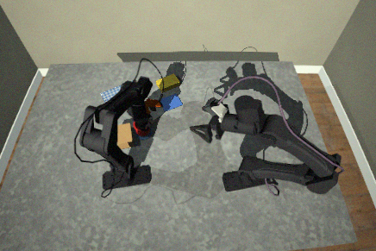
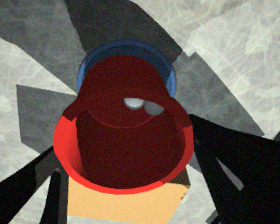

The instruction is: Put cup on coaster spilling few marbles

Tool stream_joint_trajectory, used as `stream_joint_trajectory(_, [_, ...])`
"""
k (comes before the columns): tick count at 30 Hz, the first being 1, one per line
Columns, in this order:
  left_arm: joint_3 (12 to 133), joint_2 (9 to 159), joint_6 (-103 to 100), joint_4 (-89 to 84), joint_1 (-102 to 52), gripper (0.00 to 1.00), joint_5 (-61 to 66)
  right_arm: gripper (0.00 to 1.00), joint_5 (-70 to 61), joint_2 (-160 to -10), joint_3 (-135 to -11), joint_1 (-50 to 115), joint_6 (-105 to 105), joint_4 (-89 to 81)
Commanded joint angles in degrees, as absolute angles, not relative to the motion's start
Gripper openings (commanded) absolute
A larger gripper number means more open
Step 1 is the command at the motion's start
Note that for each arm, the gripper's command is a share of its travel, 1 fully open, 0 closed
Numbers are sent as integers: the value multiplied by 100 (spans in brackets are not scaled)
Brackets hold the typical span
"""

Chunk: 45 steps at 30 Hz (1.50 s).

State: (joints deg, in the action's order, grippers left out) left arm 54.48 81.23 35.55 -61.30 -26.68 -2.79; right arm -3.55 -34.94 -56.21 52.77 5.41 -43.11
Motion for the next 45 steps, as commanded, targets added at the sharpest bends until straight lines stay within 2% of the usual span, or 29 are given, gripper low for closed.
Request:
stream_joint_trajectory(1, [5361,8149,3548,-6019,-2671,0,-299,100,-384,-3426,-5655,5246,532,-4390])
stream_joint_trajectory(9, [5361,8142,3548,-6038,-2671,0,-299,100,-384,-3426,-5655,5246,532,-4390])
stream_joint_trajectory(18, [5361,8142,3548,-6038,-2671,100,-299,100,-384,-3426,-5655,5246,532,-4390])
stream_joint_trajectory(33, [6669,7868,3405,-7423,-2772,100,-266,100,-378,-3372,-5687,5250,496,-4360])
stream_joint_trajectory(39, [6433,7709,2763,-6954,-2632,100,-84,100,-270,-3540,-5736,5041,435,-3855])
stream_joint_trajectory(45, [5718,6914,1692,-6307,-2396,100,57,100,-123,-3892,-5767,4071,315,-3055])
